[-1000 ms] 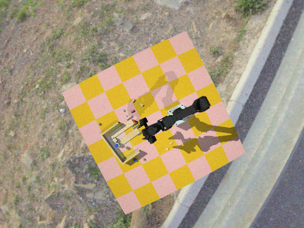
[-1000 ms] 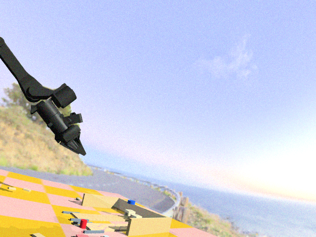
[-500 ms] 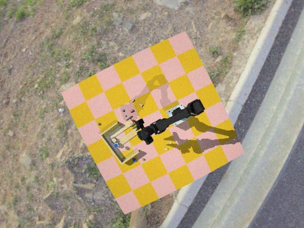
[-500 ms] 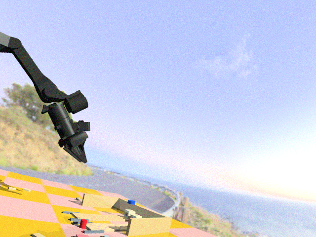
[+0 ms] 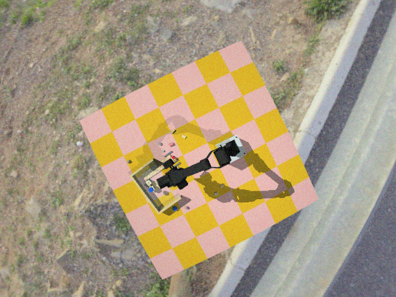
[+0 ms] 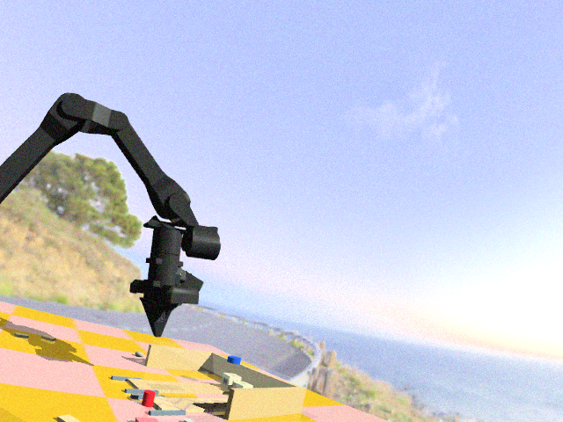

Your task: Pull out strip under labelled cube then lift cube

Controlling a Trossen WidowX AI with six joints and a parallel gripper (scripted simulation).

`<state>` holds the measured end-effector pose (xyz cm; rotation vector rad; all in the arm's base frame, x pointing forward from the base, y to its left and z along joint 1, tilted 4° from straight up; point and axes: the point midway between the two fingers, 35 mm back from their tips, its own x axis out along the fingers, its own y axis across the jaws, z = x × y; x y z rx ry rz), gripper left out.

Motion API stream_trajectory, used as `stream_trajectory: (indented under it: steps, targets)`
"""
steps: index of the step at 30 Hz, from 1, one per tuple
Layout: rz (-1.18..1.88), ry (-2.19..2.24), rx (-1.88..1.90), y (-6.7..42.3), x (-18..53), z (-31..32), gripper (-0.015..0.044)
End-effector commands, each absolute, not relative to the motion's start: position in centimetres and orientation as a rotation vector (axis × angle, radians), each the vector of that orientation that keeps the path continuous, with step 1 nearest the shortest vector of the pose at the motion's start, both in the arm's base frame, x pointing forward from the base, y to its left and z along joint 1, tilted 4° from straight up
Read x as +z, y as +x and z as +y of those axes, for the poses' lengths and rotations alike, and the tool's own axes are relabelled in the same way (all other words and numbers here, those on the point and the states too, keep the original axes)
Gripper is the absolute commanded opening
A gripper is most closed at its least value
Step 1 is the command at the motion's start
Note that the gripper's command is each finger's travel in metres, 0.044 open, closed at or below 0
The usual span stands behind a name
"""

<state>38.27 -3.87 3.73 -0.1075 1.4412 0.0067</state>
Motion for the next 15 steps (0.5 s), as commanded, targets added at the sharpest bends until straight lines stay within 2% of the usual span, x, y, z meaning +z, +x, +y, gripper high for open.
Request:
stream_trajectory:
  steps: [1,15]
  targets:
    - [1.584,-0.111,0.046,38.5,1.6,-3.5,0.0000]
    - [1.590,-0.111,0.048,38.6,0.1,-3.6,0.0000]
